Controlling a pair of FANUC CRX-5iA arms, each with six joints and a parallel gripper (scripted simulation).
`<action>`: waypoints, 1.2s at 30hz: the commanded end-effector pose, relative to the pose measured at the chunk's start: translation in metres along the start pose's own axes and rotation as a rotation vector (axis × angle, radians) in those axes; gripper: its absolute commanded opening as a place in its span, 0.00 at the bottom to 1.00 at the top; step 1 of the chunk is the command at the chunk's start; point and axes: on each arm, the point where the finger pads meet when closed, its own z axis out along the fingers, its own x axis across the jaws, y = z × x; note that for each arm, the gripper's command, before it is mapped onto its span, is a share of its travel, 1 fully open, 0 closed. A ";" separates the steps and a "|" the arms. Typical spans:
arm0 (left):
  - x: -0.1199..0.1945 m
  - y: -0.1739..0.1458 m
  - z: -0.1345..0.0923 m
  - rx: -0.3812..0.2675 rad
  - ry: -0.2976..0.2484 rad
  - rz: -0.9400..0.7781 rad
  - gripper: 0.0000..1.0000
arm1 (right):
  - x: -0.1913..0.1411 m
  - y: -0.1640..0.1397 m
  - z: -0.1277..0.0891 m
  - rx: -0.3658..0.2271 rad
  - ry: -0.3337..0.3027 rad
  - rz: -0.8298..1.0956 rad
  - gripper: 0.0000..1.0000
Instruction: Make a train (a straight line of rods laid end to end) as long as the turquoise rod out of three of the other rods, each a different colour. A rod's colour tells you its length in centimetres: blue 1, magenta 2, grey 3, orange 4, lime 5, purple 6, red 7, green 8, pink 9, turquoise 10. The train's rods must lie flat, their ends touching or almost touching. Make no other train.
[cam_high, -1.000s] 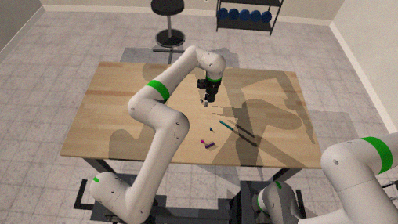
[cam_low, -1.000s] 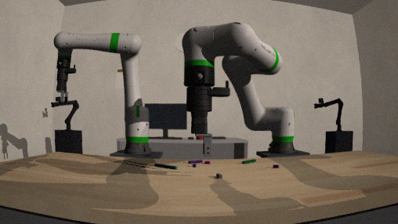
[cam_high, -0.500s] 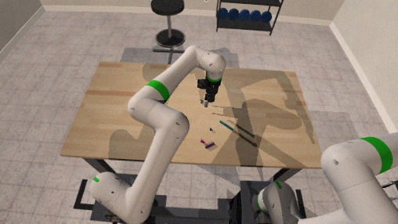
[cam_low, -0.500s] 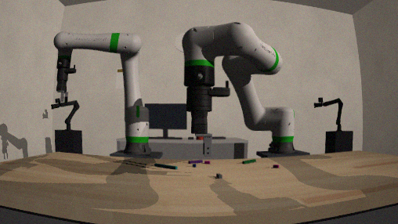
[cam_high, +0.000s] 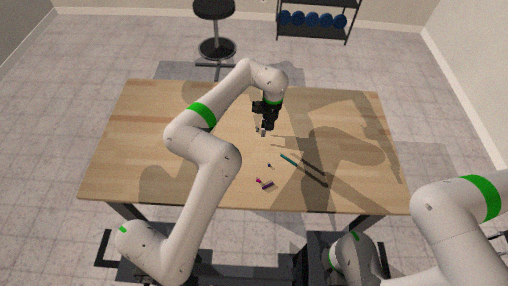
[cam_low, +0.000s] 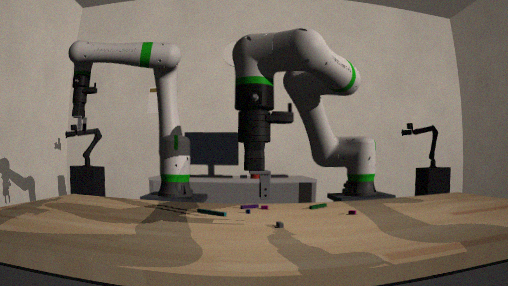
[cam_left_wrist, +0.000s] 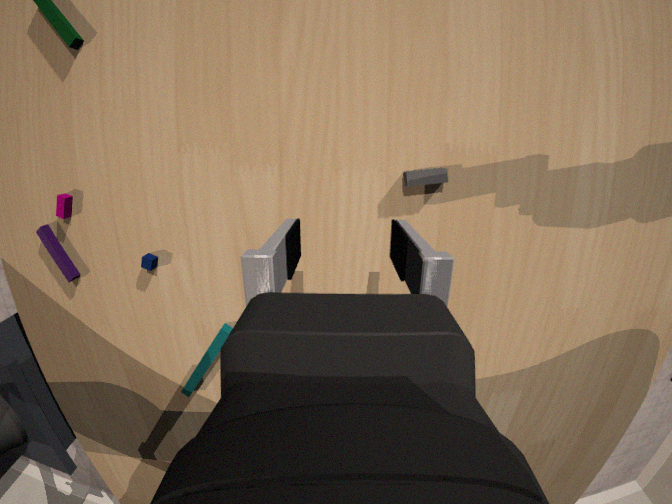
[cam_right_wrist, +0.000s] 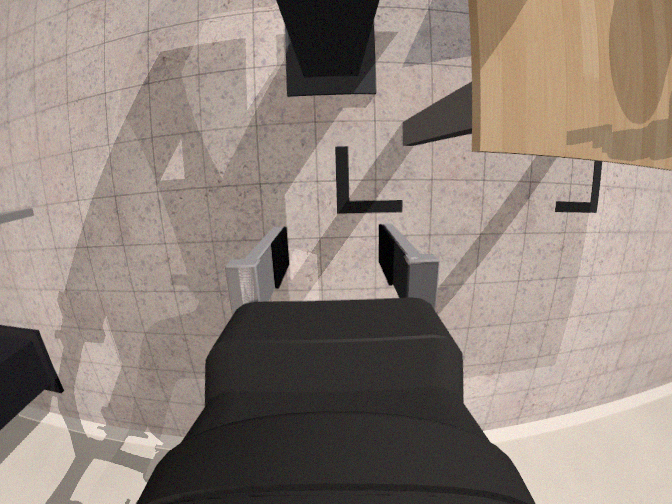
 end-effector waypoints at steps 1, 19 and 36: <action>0.000 0.000 -0.002 -0.002 0.002 0.000 1.00 | 0.000 0.000 -0.001 -0.002 0.000 0.000 1.00; 0.000 -0.003 -0.002 -0.002 0.002 -0.015 1.00 | 0.000 0.000 -0.001 -0.002 0.000 0.000 1.00; -0.056 -0.131 -0.005 -0.001 0.001 -0.645 1.00 | 0.000 0.000 -0.001 -0.002 0.000 0.000 1.00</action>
